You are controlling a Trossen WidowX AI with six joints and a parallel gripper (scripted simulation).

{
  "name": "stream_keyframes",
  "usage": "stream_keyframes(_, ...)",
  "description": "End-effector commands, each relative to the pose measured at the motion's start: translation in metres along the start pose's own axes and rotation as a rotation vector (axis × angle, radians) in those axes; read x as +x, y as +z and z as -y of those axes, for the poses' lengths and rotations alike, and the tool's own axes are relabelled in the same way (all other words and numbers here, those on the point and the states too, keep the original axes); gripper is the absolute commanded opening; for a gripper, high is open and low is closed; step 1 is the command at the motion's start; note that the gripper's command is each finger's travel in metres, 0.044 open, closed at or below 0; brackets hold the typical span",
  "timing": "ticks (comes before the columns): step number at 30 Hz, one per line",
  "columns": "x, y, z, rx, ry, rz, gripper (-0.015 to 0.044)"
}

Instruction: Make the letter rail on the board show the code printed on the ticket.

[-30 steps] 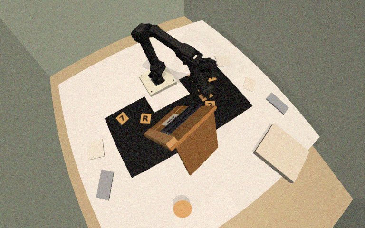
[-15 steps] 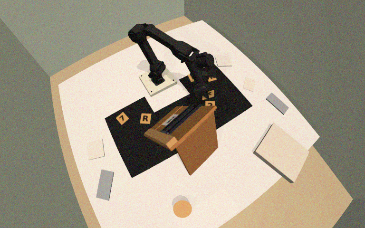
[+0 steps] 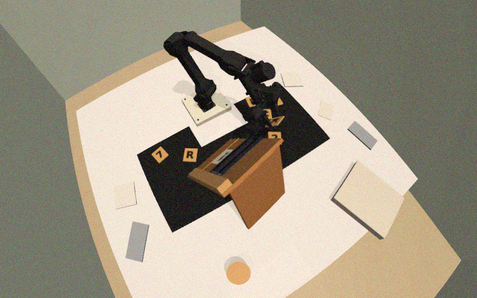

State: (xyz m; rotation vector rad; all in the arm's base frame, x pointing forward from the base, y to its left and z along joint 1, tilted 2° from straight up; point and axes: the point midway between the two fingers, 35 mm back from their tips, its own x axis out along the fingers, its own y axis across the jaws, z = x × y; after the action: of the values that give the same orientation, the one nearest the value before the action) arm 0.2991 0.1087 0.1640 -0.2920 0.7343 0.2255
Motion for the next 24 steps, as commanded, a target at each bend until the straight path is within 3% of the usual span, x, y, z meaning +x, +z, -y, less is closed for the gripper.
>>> stream_keyframes(1, -0.0044, 0.0049, 0.0044, 0.145, -0.018, 0.041, 0.0000)
stream_keyframes(24, -0.0080, 0.0090, 0.0102, 0.226, -0.023, 0.068, 0.0000)
